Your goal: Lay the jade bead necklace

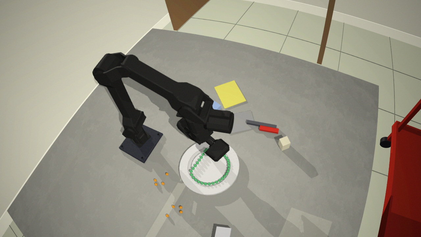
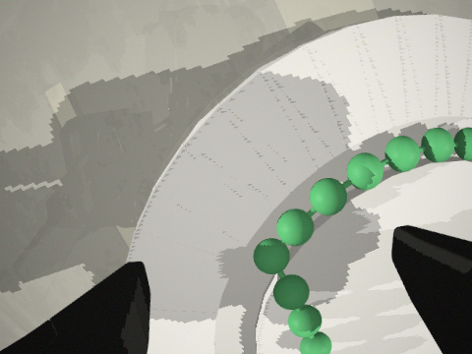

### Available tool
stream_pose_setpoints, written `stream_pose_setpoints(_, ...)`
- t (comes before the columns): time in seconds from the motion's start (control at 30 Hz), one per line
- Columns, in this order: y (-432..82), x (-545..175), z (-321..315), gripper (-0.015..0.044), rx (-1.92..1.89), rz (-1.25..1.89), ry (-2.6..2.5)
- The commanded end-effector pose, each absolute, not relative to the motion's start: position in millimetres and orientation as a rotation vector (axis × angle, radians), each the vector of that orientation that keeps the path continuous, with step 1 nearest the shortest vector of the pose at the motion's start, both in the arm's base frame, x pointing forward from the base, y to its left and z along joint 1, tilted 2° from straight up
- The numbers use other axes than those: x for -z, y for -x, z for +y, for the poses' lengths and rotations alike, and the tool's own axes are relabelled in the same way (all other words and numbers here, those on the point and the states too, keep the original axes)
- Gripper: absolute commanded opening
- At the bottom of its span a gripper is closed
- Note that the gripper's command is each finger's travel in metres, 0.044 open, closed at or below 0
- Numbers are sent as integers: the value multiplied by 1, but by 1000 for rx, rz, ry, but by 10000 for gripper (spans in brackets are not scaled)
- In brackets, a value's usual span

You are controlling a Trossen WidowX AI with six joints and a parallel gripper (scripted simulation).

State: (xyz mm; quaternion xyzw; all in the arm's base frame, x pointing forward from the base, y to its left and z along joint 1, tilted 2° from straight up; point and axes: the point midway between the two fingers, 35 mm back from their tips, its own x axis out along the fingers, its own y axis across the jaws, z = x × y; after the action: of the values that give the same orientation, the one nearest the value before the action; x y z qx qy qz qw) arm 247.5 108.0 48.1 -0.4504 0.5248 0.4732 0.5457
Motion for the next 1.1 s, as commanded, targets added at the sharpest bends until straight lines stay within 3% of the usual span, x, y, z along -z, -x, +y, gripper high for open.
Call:
stream_pose_setpoints(0.0, -247, -49, 108, 440, -1122, 1245, 1067)
stream_pose_setpoints(0.63, -247, -52, 108, 440, -1119, 1249, 1063)
stream_pose_setpoints(1.03, -258, -65, 64, 125, -218, 1557, 156)
stream_pose_setpoints(1.07, -258, -66, 59, 120, -129, 1565, 68)
